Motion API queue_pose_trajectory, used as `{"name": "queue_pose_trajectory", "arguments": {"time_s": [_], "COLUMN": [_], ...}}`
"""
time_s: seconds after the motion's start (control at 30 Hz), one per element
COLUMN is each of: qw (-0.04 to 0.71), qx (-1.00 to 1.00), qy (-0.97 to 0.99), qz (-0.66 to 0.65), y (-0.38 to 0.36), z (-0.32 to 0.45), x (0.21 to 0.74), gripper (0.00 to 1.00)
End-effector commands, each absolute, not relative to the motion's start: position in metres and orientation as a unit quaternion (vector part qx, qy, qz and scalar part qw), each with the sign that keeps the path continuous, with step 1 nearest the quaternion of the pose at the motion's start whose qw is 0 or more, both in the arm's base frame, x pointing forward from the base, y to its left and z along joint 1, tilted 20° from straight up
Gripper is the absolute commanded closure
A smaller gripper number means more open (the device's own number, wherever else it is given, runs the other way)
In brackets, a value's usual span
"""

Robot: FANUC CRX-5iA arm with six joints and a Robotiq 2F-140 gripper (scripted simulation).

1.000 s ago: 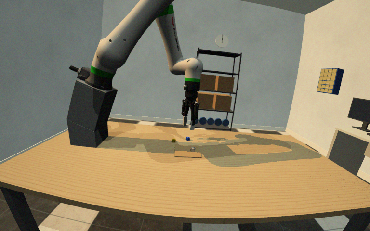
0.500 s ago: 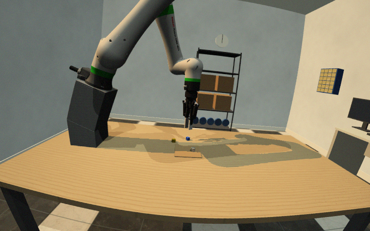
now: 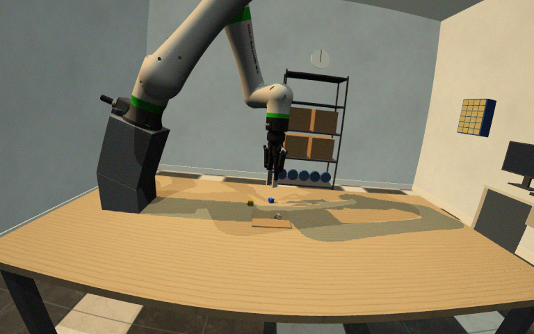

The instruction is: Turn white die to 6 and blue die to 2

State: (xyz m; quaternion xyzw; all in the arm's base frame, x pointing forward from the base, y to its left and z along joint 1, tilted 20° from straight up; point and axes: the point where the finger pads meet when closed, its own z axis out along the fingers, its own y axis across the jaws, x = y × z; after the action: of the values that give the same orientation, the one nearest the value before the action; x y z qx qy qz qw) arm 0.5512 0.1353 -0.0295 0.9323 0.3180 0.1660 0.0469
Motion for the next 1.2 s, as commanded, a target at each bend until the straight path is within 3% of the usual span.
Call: {"name": "queue_pose_trajectory", "arguments": {"time_s": [0.0,1.17], "qw": [0.047,0.047], "qx": [0.932,0.932], "qy": [0.318,0.318], "qz": [0.166,0.166], "y": [0.135,0.136], "z": [-0.030,-0.065], "x": [0.551,0.565], "gripper": [0.79,0.79]}}
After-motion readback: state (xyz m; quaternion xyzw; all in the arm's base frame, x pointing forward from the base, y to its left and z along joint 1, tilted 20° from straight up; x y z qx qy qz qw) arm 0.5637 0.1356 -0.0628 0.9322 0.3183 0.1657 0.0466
